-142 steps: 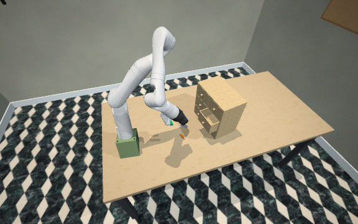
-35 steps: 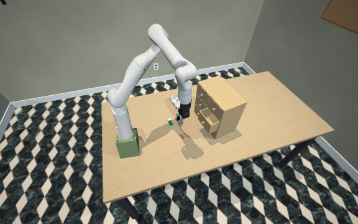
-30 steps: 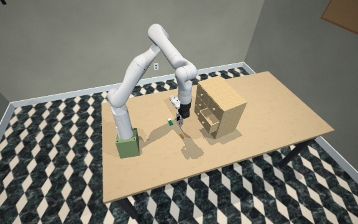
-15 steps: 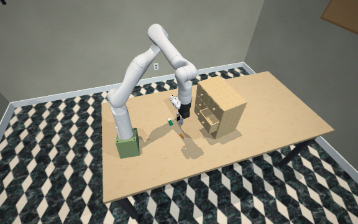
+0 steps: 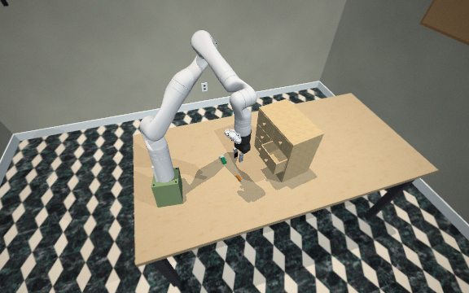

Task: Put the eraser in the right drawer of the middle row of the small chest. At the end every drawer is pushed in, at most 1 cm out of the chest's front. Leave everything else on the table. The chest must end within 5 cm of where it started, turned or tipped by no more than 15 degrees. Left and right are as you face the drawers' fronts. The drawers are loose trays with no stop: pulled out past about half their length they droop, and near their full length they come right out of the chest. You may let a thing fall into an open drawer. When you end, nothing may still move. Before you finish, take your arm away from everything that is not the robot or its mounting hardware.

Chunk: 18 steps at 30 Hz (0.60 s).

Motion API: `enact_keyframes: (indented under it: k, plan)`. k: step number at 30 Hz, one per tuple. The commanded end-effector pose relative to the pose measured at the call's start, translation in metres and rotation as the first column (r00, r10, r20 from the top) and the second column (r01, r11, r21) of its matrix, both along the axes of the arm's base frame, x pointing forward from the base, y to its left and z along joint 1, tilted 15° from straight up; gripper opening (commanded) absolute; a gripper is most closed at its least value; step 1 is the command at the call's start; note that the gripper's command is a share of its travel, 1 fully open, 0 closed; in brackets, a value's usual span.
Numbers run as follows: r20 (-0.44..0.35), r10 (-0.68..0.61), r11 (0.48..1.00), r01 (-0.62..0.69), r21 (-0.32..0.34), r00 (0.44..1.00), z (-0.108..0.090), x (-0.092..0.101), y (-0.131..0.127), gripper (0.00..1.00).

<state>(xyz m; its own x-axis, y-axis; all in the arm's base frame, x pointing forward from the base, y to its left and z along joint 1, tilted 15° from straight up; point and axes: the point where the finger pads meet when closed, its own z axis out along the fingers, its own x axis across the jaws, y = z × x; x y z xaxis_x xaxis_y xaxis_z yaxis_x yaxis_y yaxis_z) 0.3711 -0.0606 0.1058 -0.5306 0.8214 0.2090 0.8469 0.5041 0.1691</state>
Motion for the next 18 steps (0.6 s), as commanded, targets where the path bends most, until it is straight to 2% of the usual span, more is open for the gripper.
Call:
enact_keyframes:
  k: [1, 5, 8, 10, 18]
  plan:
    - [0.026, 0.095, 0.995, -0.095, 0.006, 0.995, -0.009, 0.003, 0.025, 0.67]
    - [0.079, 0.251, 0.968, -0.252, -0.002, 0.965, -0.025, 0.008, 0.057, 0.67]
    - [0.117, 0.372, 0.928, -0.373, -0.015, 0.921, -0.037, 0.009, 0.082, 0.67]
    - [0.117, 0.372, 0.928, -0.373, -0.015, 0.921, -0.037, 0.009, 0.082, 0.67]
    - [0.19, 0.656, 0.751, -0.656, -0.074, 0.73, -0.066, -0.004, 0.147, 0.67]
